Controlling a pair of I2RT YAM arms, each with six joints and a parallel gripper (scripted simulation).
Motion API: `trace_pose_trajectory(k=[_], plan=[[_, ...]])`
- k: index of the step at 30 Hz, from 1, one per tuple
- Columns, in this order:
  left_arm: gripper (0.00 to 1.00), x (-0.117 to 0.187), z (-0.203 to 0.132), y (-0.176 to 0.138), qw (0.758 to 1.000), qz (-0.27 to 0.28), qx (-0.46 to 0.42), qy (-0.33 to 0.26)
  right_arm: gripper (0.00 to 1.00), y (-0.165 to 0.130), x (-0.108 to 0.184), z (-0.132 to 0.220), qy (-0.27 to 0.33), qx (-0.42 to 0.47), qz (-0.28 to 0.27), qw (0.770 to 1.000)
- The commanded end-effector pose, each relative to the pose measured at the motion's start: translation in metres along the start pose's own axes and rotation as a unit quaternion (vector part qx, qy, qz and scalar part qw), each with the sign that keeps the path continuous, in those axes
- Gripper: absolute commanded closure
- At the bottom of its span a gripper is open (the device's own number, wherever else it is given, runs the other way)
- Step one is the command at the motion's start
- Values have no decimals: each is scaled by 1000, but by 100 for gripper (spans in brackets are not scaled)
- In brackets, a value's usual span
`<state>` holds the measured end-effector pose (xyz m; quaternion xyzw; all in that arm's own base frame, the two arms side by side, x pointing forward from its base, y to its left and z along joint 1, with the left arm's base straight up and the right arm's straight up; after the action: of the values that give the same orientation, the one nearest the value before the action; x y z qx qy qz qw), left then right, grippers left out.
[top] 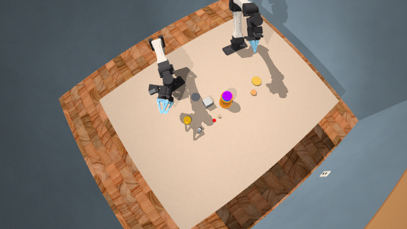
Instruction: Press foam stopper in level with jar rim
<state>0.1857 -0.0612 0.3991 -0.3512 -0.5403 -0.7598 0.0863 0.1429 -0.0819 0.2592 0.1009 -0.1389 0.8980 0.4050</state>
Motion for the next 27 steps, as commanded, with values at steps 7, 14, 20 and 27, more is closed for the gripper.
trace_pose_trajectory(k=[7, 14, 20, 27], plan=[[100, -28, 15, 7, 999, -35, 23, 35, 2, -48, -10, 1, -157, 81, 142, 974], [100, -27, 21, 11, 996, -71, 31, 51, 2, -71, -12, 0, -225, 107, 200, 947], [100, -43, 32, 14, 993, -86, 41, 70, 2, -101, -12, -4, -307, 133, 270, 903], [100, -48, 44, 19, 986, -125, 51, 96, 2, -135, -9, -13, -403, 154, 342, 835]])
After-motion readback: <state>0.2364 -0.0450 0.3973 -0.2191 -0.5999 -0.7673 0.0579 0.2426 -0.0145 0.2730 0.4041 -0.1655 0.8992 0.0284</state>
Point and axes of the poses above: on each arm, the point where the finger pads meet when closed, its own x axis back along the fingers, its own z axis across the jaws, y = z × x, the point moved 10 cm from there along x, back along the fingers, and after that the axes turned 10 degrees about -x, right-handed, at the moved point
